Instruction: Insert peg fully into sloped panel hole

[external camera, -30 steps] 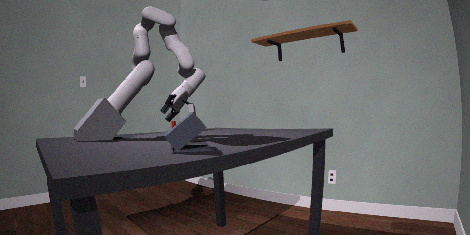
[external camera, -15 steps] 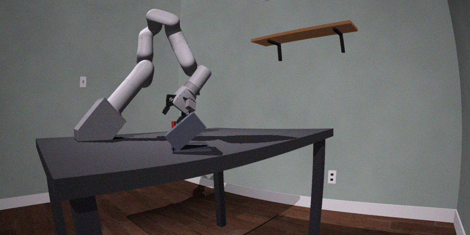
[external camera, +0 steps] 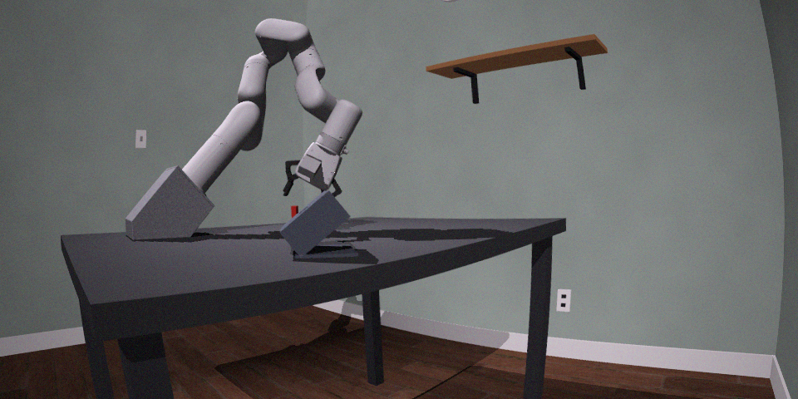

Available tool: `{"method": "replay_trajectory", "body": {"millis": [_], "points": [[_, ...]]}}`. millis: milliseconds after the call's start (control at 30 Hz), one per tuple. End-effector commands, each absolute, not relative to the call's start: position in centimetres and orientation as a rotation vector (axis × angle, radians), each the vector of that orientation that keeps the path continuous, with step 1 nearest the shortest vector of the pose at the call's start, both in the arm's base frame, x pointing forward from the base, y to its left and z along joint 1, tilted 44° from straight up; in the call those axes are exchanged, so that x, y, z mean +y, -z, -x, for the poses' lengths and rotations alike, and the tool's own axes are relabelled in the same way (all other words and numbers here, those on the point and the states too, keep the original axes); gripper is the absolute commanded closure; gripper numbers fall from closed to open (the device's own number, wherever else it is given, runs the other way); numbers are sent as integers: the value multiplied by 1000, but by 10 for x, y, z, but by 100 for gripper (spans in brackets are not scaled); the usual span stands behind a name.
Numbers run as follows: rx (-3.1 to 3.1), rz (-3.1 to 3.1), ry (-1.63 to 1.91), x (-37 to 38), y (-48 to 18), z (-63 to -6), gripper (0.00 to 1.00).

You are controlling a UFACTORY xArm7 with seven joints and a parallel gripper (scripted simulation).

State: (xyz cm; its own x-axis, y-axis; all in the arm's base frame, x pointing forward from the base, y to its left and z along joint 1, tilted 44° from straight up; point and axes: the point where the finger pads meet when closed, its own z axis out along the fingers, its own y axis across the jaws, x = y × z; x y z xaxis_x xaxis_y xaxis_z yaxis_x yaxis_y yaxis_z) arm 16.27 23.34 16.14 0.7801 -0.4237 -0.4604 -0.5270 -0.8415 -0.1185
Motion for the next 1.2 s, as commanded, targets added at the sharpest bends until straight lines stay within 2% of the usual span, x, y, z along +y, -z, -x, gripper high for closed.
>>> {"method": "replay_trajectory", "body": {"millis": [0,567,867,1167], "points": [[993,2627,-680,233,-159,-186,0],[1834,2013,-861,196,-144,-272,0],[2240,1484,-954,153,-130,-321,0],[2522,995,-1043,125,-111,-327,0]]}}
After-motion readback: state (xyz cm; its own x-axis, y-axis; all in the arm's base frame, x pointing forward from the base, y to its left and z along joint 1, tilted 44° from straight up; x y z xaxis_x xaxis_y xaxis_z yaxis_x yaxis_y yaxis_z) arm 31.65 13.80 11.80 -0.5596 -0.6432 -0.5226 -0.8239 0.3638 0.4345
